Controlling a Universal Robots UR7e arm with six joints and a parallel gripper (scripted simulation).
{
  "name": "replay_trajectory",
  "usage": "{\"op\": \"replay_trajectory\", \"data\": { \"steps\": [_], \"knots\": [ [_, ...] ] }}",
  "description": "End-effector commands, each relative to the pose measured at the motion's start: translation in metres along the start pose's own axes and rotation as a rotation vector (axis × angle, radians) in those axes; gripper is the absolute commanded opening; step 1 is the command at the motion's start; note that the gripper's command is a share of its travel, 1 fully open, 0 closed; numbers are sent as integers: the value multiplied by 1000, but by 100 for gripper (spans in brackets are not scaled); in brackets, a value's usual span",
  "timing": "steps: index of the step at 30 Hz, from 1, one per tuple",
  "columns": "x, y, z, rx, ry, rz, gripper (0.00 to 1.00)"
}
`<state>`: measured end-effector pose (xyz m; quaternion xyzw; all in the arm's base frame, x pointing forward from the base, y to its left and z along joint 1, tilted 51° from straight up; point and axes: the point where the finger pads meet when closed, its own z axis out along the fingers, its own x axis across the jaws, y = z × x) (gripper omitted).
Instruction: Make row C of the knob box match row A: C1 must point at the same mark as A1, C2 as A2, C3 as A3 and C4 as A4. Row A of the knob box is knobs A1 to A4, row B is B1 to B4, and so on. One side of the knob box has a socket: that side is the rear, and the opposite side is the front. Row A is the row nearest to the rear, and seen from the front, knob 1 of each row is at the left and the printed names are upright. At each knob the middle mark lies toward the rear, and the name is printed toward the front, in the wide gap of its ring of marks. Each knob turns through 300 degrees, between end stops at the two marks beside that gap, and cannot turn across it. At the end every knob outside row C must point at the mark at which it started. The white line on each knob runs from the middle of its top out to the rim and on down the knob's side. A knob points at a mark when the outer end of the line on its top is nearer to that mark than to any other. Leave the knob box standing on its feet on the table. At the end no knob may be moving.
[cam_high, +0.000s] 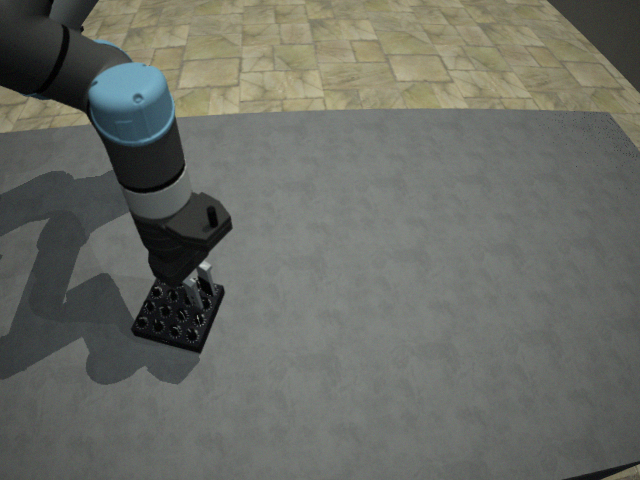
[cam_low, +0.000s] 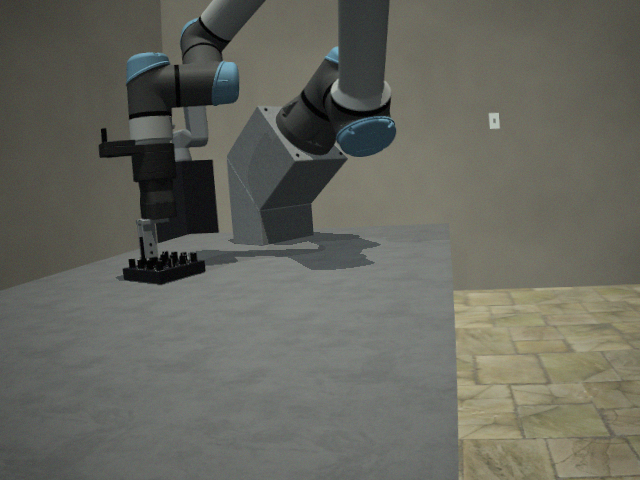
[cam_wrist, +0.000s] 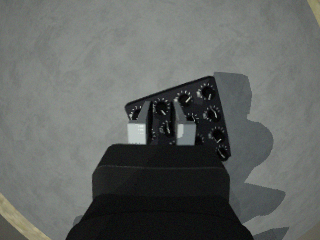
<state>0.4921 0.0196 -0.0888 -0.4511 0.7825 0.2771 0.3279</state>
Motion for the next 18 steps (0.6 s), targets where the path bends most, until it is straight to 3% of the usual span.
{"op": "replay_trajectory", "data": {
  "steps": [1, 18],
  "knots": [
    [0, 1, 1, -1, -1, 0, 46],
    [0, 2, 11, -3, -2, 1, 46]
  ]
}}
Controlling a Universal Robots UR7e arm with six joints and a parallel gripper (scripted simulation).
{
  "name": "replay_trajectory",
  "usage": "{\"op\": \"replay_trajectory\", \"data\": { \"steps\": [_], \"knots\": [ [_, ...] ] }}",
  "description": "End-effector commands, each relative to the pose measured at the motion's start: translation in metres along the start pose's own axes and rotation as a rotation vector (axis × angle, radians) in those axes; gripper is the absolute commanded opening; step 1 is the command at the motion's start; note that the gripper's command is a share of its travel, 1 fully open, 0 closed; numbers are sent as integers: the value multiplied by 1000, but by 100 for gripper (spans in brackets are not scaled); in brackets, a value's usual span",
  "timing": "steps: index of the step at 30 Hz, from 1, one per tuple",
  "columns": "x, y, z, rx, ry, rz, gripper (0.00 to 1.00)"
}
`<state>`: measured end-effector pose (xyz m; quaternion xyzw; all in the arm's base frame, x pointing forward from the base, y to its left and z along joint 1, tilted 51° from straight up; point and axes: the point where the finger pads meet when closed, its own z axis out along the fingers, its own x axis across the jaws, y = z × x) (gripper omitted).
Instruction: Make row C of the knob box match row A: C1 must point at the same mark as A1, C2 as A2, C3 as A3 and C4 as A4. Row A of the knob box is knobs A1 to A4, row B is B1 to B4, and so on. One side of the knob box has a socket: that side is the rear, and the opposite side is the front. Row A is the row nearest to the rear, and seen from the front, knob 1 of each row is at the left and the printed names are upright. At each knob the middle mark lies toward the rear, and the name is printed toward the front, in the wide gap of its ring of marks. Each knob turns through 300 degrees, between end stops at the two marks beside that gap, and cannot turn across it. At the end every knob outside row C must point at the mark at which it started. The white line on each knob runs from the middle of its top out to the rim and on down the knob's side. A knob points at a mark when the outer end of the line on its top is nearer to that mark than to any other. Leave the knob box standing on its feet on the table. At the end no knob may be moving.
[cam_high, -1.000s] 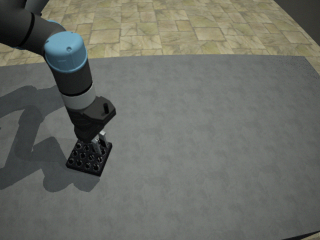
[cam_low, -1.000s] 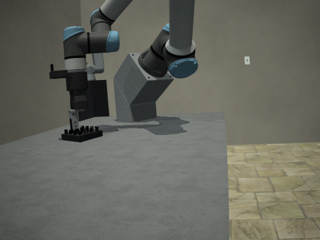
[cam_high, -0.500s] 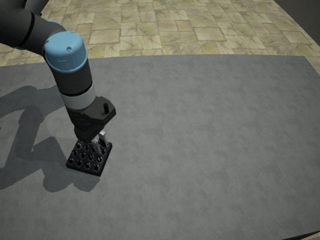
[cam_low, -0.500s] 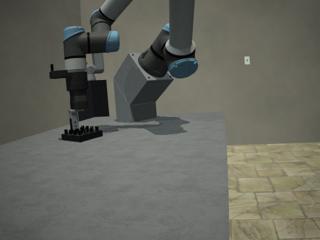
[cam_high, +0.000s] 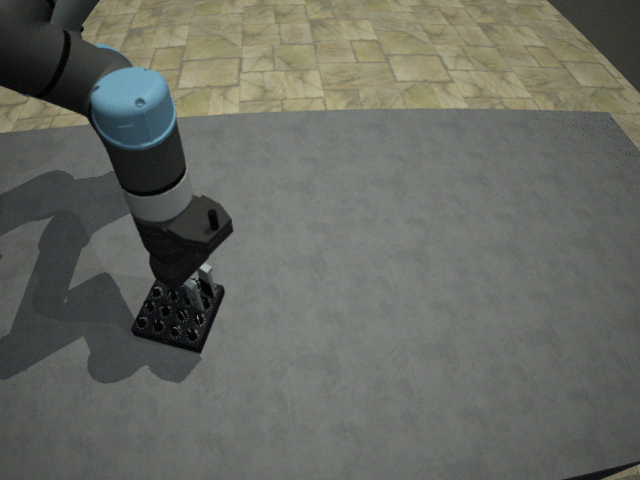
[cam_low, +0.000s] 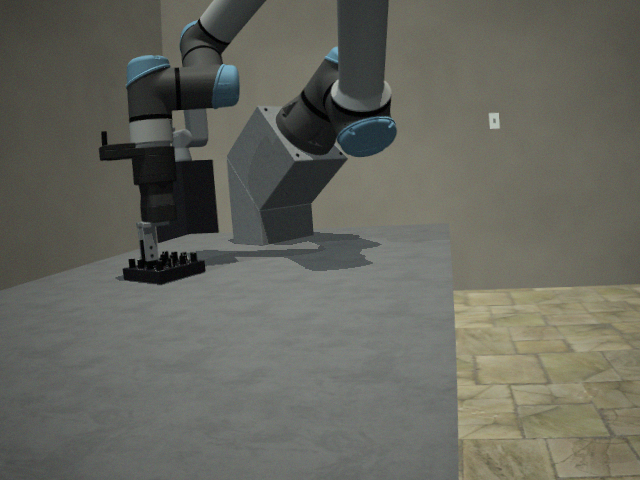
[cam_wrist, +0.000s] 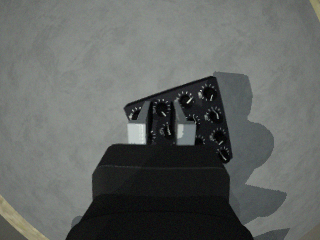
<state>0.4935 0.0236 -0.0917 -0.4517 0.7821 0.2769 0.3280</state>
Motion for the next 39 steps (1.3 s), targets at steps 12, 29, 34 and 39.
{"op": "replay_trajectory", "data": {
  "steps": [12, 29, 34, 39],
  "knots": [
    [0, 1, 10, -2, -1, 2, 46],
    [0, 1, 10, -1, -1, 2, 46],
    [0, 1, 10, -1, -1, 2, 46],
    [0, 1, 10, -1, -1, 2, 46]
  ]
}}
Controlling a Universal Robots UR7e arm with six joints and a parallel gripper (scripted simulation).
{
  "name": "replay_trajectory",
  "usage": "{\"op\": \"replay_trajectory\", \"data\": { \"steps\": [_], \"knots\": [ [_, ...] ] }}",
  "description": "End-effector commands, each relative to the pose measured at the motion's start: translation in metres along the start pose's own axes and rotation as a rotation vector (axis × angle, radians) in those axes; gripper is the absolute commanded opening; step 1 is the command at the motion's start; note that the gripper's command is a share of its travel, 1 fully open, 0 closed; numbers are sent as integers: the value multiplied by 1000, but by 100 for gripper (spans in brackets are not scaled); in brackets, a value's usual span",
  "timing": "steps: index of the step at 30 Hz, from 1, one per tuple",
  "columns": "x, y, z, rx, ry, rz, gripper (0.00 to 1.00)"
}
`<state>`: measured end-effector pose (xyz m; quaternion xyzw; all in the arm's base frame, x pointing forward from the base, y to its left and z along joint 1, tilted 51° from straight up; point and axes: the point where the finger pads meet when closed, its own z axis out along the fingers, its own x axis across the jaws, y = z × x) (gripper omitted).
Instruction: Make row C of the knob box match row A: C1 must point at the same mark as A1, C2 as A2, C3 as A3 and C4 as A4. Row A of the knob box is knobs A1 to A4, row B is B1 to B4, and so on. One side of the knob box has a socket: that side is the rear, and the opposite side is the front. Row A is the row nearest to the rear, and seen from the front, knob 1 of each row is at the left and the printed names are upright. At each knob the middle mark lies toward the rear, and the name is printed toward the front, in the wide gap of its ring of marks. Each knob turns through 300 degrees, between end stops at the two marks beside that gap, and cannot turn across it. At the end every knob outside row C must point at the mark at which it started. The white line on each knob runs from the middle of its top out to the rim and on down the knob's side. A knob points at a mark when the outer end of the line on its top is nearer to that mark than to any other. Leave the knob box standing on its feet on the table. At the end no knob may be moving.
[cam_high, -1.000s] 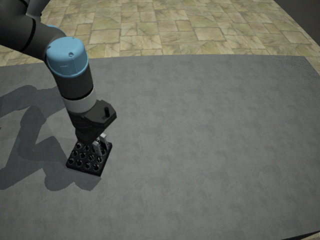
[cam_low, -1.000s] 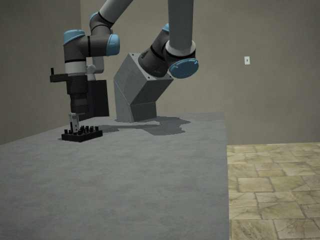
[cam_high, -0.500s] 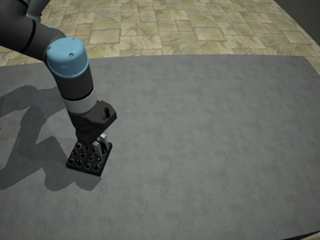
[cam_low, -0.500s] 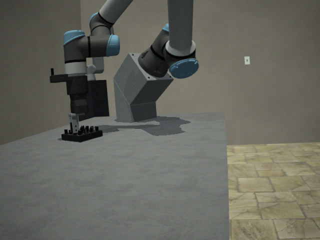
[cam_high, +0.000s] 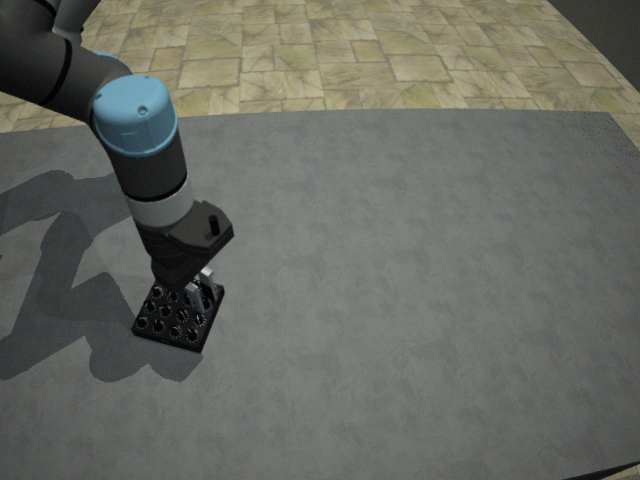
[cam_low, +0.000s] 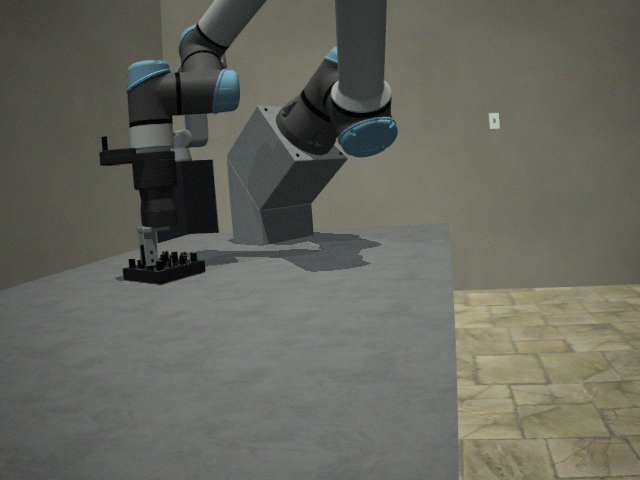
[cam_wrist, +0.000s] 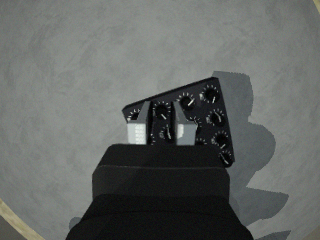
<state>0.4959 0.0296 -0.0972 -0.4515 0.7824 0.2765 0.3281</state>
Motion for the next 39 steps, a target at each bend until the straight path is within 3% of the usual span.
{"op": "replay_trajectory", "data": {
  "steps": [1, 10, 11, 39],
  "knots": [
    [0, 1, 1, -2, -1, 2, 46],
    [0, 1, 1, -2, -1, 2, 46],
    [0, 1, 1, -2, -1, 2, 30],
    [0, 1, 1, -2, -1, 2, 30]
  ]
}}
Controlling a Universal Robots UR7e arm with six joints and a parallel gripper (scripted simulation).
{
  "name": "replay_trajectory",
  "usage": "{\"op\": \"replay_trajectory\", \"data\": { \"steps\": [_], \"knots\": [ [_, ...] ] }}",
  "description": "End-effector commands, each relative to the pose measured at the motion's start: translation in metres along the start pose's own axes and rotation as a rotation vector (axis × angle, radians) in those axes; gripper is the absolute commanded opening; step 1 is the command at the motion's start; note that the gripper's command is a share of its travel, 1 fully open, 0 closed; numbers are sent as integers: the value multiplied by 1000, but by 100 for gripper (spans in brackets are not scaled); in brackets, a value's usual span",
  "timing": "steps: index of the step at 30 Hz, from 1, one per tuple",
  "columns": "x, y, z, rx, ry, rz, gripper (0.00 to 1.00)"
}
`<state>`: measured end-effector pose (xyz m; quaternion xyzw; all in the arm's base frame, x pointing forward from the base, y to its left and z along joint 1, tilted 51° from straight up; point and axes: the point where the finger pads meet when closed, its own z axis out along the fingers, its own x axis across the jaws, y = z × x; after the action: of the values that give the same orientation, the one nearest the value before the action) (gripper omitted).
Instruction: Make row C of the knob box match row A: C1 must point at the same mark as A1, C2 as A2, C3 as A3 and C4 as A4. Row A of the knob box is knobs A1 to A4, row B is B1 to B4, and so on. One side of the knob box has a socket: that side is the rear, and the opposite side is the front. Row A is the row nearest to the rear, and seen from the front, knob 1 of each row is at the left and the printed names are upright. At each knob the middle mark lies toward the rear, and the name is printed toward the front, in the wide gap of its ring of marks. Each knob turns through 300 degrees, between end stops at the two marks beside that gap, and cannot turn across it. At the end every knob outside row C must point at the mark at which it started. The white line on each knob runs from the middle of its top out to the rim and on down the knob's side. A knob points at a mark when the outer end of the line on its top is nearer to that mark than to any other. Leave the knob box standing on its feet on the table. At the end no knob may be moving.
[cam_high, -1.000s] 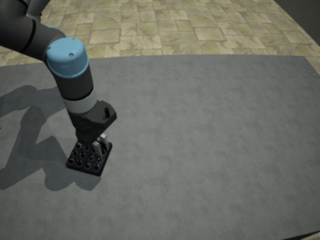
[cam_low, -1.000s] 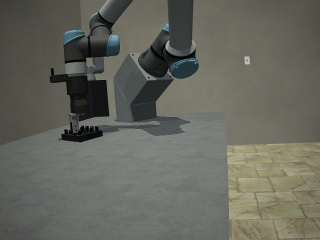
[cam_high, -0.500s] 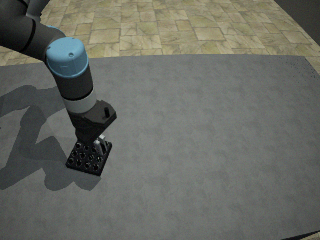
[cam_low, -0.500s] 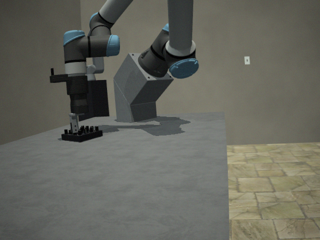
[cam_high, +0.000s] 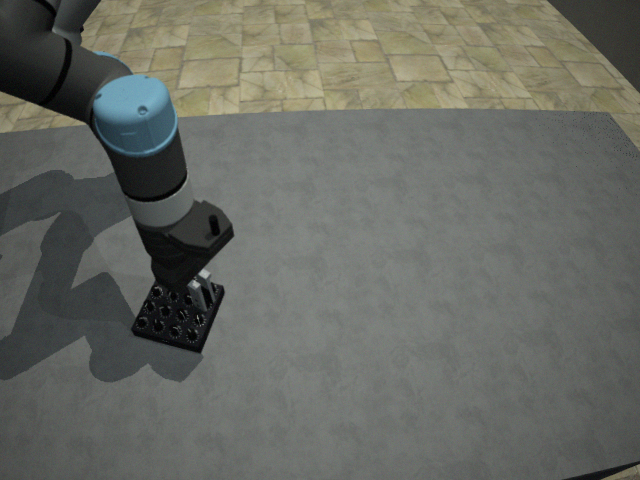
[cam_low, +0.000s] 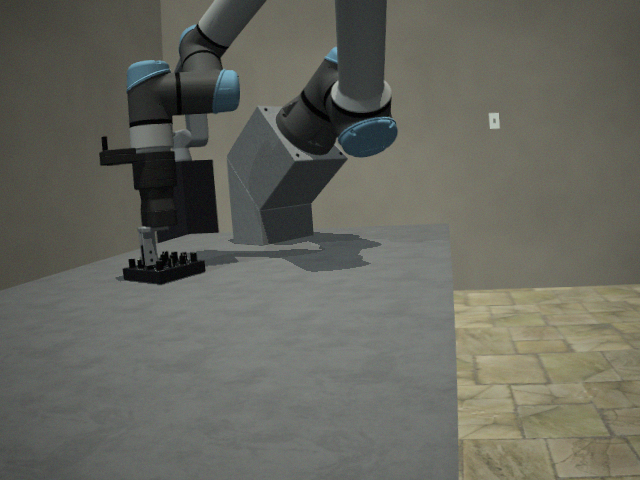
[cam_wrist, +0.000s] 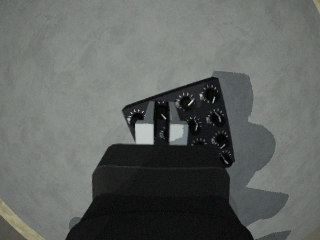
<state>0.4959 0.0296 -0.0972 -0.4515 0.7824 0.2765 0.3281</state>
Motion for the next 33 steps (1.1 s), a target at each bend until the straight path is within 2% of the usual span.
{"op": "replay_trajectory", "data": {
  "steps": [1, 17, 33],
  "knots": [
    [0, 1, 1, -2, -1, 2, 30],
    [0, 1, 1, -2, -1, 33, 30],
    [-1, 0, 1, -1, 0, 201, 30]
  ]
}}
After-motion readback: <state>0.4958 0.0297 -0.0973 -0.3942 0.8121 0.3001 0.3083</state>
